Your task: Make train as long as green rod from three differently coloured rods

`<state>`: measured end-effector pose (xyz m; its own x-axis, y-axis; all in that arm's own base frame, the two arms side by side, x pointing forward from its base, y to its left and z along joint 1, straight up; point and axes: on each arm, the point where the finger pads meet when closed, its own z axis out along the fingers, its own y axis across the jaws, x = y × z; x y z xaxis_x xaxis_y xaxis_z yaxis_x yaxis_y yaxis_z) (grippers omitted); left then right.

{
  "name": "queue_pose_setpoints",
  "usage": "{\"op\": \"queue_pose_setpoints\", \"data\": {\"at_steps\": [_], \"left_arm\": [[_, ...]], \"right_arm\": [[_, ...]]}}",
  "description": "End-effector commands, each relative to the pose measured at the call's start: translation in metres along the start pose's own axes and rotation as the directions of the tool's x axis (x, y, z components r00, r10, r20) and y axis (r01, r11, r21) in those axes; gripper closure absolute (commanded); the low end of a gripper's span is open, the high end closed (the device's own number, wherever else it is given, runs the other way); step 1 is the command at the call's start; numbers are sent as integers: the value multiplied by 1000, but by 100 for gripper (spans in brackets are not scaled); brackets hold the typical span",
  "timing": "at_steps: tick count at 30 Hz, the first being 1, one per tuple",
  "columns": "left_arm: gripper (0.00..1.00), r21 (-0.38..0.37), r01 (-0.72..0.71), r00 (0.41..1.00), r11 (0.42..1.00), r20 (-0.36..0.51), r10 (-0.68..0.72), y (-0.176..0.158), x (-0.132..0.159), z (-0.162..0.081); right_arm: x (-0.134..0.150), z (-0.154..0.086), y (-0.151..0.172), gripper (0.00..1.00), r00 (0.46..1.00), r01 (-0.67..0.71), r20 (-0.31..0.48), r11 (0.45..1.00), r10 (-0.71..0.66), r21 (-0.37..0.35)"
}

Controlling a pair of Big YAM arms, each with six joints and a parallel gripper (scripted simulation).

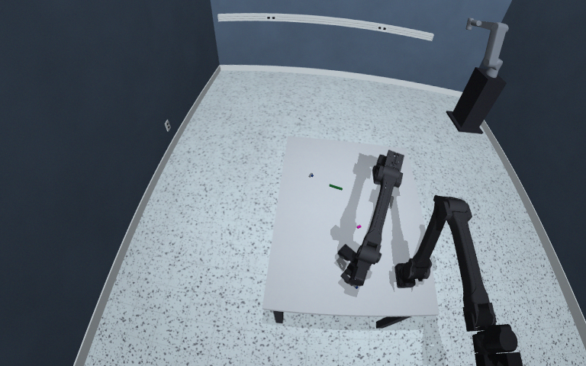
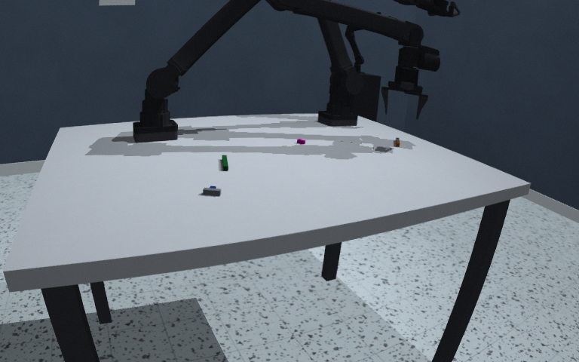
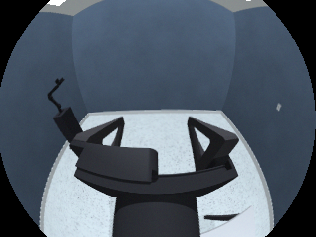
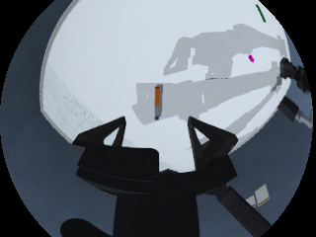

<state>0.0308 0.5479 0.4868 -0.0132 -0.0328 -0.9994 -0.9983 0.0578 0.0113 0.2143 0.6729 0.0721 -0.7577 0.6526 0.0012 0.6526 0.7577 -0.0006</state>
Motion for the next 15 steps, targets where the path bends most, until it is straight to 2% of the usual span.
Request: {"op": "queue_pose_setpoints", "data": {"at_steps": [1,15], "left_arm": [[0,-10,12,999,1000,34,-11,5,-14,-4],[0,-10,12,999,1000,34,-11,5,-14,-4]], "right_arm": [[14,-48,10,0,1000,5,-29,997,-7,-73],[13,-80,7,0,999,5,-32,997,-7,-80]]}}
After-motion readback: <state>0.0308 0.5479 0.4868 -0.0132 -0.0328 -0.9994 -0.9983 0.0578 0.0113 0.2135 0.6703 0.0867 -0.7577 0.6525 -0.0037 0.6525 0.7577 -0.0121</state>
